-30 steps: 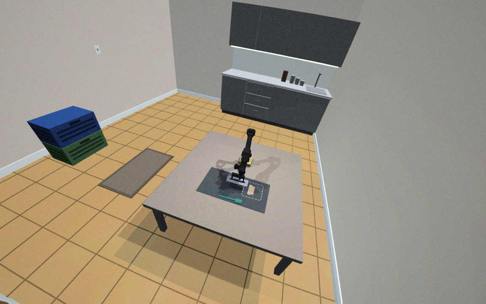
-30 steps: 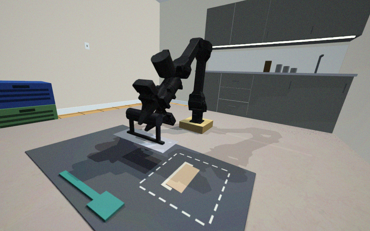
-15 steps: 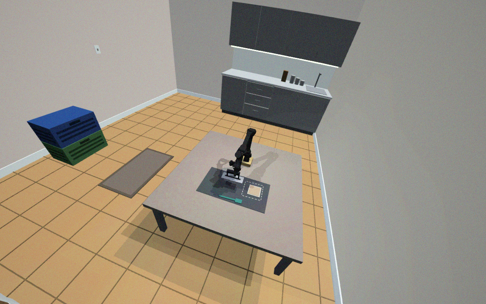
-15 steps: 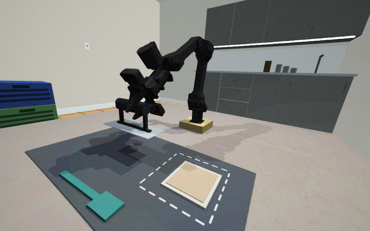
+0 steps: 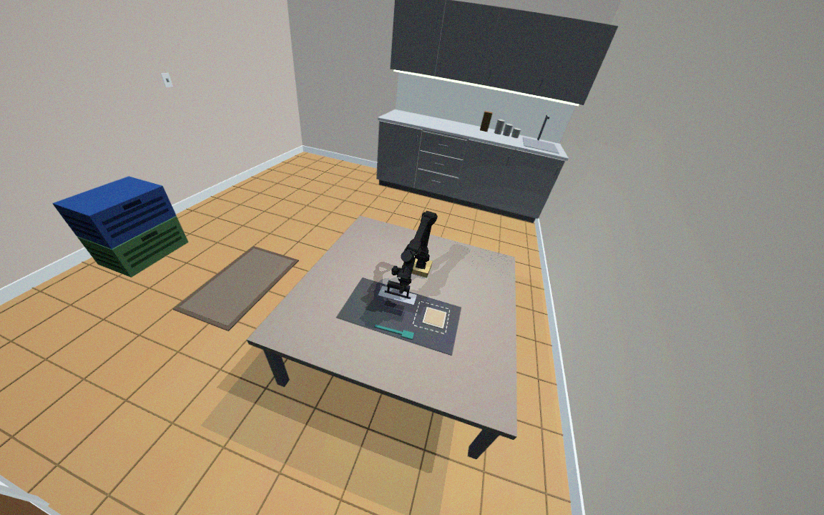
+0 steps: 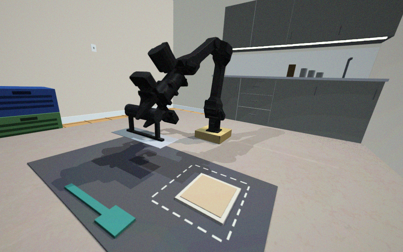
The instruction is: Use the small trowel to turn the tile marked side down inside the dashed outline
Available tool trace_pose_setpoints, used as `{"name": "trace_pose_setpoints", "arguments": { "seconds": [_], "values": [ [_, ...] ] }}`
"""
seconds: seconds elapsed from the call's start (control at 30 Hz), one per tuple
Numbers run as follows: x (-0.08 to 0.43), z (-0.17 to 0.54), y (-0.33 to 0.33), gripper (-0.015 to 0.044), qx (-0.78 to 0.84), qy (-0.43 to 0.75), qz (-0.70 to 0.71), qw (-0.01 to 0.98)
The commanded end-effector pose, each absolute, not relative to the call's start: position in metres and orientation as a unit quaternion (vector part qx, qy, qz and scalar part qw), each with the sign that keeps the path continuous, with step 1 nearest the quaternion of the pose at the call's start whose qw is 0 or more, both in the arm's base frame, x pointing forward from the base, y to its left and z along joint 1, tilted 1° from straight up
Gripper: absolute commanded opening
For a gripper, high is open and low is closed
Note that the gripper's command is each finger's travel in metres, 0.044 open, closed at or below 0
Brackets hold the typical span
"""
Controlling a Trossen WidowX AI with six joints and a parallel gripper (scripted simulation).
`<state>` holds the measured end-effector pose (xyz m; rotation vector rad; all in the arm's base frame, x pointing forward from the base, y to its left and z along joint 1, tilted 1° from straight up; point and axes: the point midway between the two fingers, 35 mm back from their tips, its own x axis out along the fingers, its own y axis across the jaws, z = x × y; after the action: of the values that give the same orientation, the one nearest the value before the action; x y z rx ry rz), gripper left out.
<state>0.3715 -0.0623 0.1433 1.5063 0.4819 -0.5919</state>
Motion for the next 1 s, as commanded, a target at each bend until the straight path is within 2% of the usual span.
{"name": "trace_pose_setpoints", "arguments": {
  "seconds": [0.0,0.77,0.97],
  "values": [
    [0.373,0.147,-0.062,0.0,0.666,0.212,-0.256,0.668],
    [0.371,0.143,-0.062,0.0,0.667,0.214,-0.263,0.664],
    [0.361,0.133,-0.084,0.0,0.664,0.218,-0.268,0.664]
  ]
}}
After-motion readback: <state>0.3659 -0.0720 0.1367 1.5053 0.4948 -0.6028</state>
